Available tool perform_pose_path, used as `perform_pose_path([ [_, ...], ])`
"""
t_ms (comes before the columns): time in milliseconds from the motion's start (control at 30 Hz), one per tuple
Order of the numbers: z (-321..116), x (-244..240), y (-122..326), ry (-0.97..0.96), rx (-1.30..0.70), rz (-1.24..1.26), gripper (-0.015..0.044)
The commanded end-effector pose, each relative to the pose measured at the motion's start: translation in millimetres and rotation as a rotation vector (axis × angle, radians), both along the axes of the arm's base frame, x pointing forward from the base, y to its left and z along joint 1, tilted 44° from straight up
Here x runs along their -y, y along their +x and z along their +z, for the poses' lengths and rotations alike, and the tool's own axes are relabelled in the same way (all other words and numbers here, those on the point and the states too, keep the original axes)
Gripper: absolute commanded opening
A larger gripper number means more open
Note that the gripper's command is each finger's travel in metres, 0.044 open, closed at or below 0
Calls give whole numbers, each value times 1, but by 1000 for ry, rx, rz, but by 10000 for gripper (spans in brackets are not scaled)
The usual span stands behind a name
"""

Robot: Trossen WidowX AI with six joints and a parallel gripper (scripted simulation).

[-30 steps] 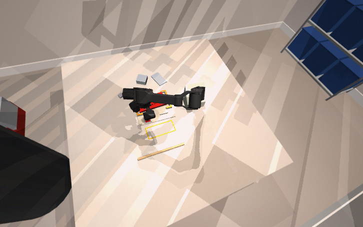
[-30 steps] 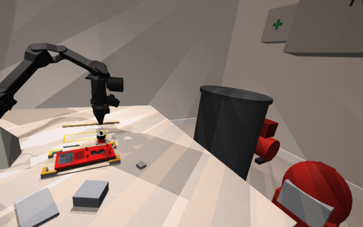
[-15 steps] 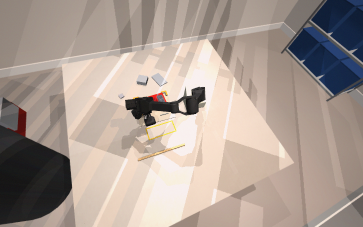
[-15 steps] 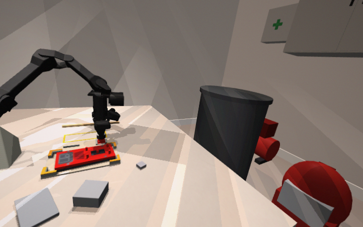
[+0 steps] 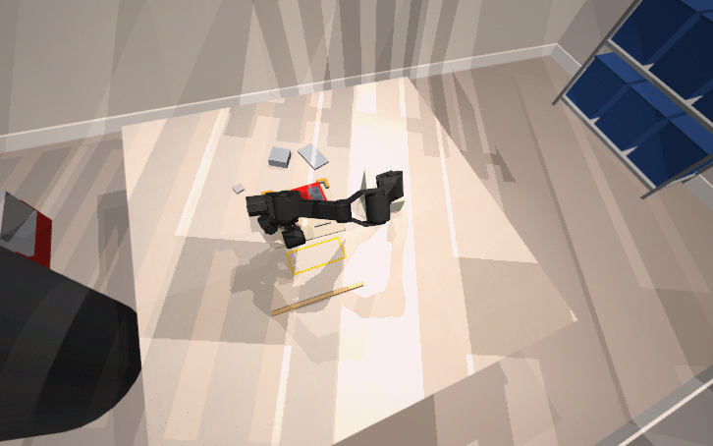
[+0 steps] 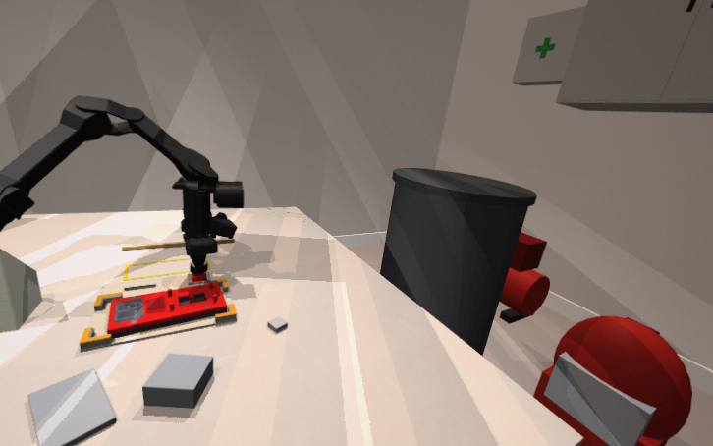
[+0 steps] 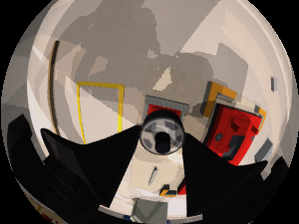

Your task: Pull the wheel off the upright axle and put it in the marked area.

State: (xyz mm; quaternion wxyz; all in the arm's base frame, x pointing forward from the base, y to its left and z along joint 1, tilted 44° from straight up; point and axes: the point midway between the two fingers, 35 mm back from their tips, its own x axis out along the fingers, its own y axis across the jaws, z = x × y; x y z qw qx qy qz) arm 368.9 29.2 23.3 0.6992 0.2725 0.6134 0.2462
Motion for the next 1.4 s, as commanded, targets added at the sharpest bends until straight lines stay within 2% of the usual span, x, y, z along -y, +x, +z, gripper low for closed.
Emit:
perform_pose_path([
  [0, 0, 0, 0, 0, 0, 1, 89],
  [100, 1, 1, 0, 0, 0, 1, 10],
  [133, 1, 1, 0, 0, 0, 1, 0],
  [1367, 9, 9, -1, 1, -1, -2, 0],
])
